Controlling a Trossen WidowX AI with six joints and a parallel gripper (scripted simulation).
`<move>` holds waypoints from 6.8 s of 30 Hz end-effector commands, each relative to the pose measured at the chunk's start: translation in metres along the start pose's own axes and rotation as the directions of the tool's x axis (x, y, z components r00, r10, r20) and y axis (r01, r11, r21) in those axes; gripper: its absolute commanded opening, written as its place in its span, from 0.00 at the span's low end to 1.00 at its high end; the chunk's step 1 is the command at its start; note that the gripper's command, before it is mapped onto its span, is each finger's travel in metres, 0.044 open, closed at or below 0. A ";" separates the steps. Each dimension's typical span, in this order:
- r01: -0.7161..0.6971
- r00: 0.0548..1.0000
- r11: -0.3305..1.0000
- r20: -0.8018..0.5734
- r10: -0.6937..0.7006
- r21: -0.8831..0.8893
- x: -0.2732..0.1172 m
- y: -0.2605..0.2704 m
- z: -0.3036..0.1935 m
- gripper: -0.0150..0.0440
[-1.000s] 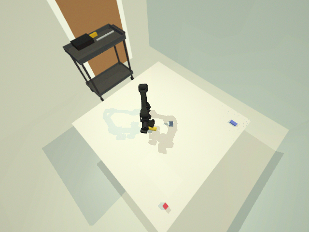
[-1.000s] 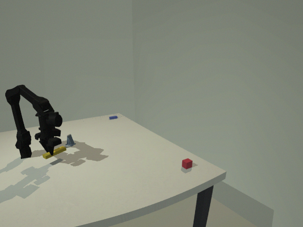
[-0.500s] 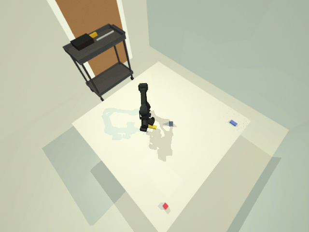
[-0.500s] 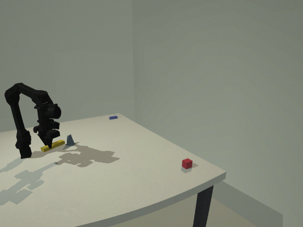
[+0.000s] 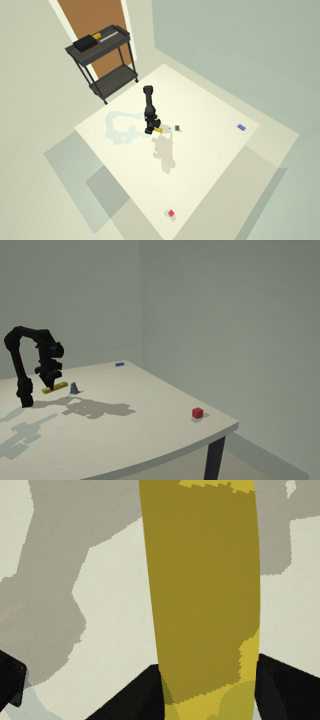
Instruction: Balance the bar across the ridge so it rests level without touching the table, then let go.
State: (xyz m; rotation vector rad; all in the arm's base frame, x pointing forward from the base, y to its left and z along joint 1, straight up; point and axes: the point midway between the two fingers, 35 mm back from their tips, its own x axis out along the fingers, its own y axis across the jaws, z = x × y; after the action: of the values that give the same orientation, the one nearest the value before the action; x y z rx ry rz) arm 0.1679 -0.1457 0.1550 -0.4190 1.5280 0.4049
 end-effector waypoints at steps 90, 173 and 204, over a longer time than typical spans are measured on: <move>-0.024 1.000 0.214 0.024 0.004 0.977 0.013 0.144 0.214 0.25; -0.024 1.000 0.213 0.024 0.004 0.977 0.037 0.144 0.214 0.25; -0.024 1.000 0.213 0.024 0.004 0.977 0.039 0.144 0.214 0.25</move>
State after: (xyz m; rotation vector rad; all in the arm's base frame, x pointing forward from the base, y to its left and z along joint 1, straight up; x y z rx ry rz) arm 0.2815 0.0855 0.1160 0.6541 1.4490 -0.6289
